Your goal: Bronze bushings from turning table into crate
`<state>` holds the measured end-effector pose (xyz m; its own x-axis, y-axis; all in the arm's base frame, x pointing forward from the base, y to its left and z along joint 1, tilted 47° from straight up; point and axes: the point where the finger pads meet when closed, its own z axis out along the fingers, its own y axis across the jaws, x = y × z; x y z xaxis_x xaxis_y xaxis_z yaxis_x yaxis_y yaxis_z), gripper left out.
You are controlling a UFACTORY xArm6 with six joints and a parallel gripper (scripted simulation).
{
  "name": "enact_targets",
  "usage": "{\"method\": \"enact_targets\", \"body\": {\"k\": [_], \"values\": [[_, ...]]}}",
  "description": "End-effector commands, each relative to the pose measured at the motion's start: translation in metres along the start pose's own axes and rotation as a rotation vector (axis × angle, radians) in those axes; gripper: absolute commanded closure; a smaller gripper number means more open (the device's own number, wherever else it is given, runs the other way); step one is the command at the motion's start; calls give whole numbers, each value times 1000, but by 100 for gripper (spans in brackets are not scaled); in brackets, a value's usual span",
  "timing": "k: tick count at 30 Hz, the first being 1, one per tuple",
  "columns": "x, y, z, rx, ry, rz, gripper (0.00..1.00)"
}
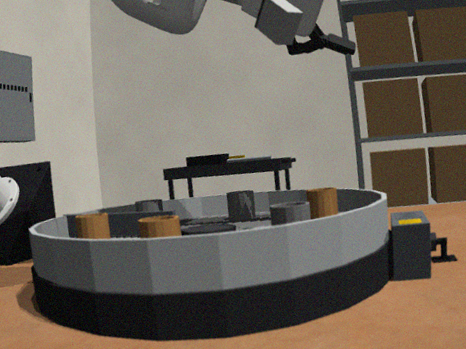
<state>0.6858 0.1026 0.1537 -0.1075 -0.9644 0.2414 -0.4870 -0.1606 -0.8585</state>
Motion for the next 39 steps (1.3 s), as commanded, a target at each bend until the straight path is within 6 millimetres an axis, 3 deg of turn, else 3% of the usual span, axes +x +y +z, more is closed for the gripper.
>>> {"method": "enact_targets", "body": {"k": [1,20,23,26,28,30,35,37,39], "values": [[-1,-2,-1,4,-2,1,0],[2,-2,-2,2,7,5,0],[20,-1,-9,-5,59,30,0],[53,5,-25,-32,163,77,0],[55,5,-26,-33,168,79,0],[78,13,-40,-61,243,110,0],[86,16,-46,-73,270,121,0],[113,30,-69,-126,371,160,0],[117,32,-73,-136,386,166,0]]}}
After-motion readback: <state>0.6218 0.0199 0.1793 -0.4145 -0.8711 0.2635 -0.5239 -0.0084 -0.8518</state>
